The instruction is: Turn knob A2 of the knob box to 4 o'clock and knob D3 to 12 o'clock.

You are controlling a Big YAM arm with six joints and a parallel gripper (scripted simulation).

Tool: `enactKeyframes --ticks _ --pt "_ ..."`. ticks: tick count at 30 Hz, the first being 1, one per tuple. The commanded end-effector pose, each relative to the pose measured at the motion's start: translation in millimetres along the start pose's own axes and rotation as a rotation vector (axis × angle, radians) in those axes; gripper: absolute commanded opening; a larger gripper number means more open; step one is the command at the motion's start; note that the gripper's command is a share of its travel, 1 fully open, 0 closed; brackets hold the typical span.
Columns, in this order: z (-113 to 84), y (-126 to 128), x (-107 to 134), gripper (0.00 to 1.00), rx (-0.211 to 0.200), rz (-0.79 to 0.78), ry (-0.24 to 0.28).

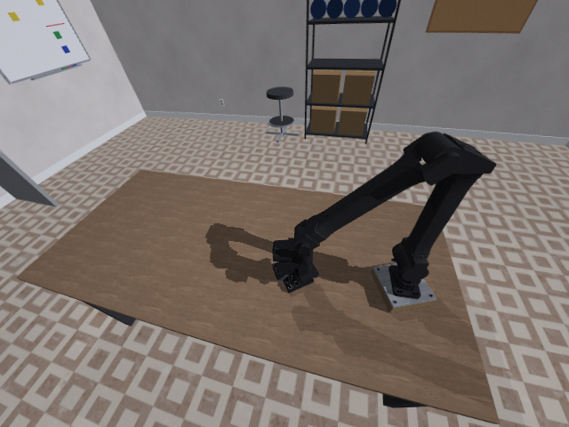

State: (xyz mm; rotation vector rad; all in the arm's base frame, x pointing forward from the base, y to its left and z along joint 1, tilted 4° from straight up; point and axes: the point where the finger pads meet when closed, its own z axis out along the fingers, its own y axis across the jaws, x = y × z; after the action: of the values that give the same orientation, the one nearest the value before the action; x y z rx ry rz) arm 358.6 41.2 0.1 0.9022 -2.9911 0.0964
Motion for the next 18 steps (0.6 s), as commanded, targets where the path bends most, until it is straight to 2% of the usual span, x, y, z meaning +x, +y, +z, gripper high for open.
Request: enactKeyframes --ticks 1,18 --pt "-4.6 -12.1 -14.2 0.18 0.032 0.024 -0.042" --pt "-7.0 -11.9 -14.9 0.18 0.034 0.018 -0.048"
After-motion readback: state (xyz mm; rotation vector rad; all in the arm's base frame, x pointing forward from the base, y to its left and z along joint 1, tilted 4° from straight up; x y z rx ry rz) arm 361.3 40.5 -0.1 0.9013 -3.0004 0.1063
